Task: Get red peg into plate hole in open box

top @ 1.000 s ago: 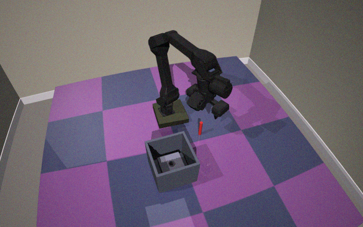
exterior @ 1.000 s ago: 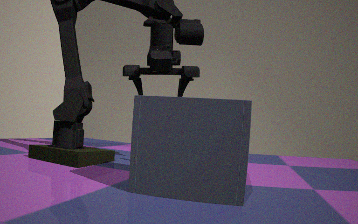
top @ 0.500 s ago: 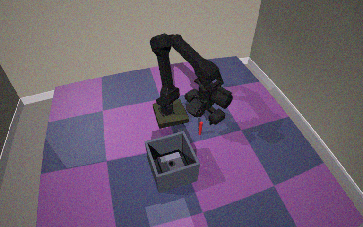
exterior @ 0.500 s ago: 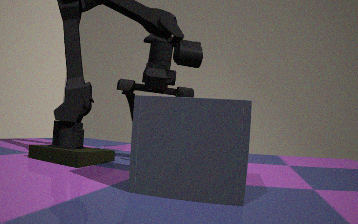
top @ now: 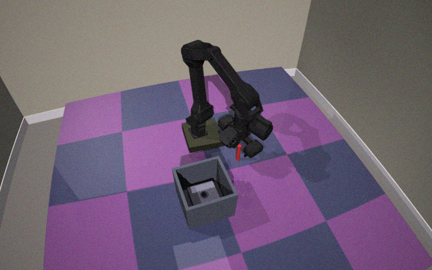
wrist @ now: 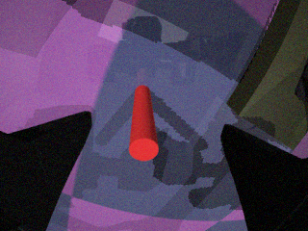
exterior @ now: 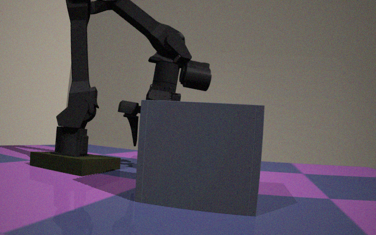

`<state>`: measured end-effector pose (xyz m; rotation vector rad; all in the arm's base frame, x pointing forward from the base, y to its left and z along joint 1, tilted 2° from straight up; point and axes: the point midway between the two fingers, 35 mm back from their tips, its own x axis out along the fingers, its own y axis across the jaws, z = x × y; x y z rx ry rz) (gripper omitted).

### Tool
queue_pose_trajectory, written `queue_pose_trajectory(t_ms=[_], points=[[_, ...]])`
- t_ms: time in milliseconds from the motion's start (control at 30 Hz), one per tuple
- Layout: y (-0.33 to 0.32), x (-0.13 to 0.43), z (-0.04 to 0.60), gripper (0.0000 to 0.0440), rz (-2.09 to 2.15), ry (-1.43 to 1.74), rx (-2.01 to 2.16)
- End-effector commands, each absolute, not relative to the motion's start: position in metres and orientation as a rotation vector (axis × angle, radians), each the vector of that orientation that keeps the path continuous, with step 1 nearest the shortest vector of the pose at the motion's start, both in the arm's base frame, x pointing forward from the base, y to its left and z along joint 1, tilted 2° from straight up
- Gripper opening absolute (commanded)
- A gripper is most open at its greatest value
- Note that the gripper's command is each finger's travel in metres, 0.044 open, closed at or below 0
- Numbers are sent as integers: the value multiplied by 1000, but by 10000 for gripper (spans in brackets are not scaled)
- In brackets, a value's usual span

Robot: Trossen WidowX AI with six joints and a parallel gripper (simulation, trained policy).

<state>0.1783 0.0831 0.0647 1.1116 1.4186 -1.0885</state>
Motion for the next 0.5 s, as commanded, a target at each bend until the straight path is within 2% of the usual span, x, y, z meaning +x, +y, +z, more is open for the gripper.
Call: queue_pose_trajectory(t_ms=[0, 100, 467], points=[[82, 178, 58, 406, -1101, 1409, 1106], [83, 179, 52, 344, -1096, 1407, 1098], [86, 189, 46, 70, -1048, 1422, 1067]])
